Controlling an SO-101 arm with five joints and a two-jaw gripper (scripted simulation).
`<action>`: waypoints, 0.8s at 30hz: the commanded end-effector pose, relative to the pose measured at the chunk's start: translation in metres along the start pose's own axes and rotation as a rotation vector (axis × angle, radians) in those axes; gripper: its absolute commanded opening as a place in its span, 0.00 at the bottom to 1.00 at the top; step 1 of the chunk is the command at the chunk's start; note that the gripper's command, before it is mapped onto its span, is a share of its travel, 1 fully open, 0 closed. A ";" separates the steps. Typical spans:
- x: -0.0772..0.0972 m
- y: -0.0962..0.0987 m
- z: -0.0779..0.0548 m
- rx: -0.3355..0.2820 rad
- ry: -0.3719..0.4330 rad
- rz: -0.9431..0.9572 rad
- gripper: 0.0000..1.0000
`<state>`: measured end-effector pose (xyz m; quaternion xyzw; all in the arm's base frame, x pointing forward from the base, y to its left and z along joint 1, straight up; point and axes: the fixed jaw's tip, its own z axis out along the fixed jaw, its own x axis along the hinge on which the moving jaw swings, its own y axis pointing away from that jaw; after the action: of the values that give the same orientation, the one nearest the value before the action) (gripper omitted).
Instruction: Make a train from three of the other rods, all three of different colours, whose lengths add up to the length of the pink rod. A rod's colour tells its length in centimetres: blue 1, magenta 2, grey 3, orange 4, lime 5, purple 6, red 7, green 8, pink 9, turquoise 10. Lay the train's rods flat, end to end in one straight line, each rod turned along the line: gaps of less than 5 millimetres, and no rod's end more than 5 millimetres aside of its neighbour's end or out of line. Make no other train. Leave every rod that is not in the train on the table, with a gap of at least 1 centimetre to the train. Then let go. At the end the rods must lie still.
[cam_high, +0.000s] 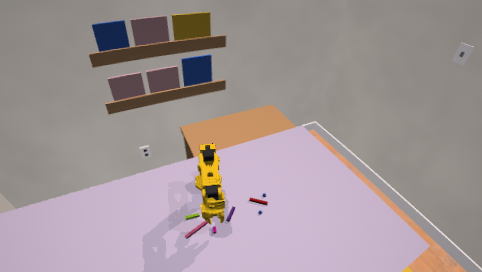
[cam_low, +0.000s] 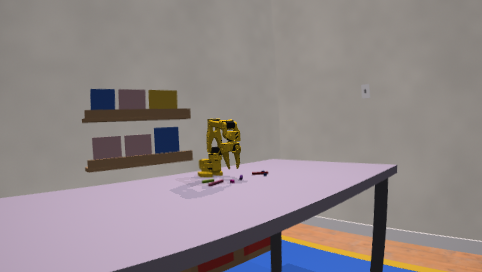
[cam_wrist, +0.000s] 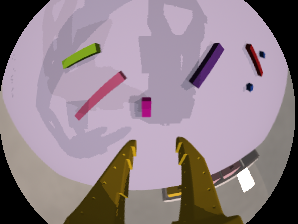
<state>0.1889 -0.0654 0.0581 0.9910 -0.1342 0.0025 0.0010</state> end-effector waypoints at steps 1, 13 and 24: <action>0.012 0.002 -0.019 -0.003 0.123 -0.001 0.19; 0.010 0.003 -0.018 -0.003 0.114 0.007 0.19; 0.011 0.003 -0.018 -0.003 0.114 0.007 0.19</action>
<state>0.1878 -0.0666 0.0576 0.9905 -0.1376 0.0006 0.0007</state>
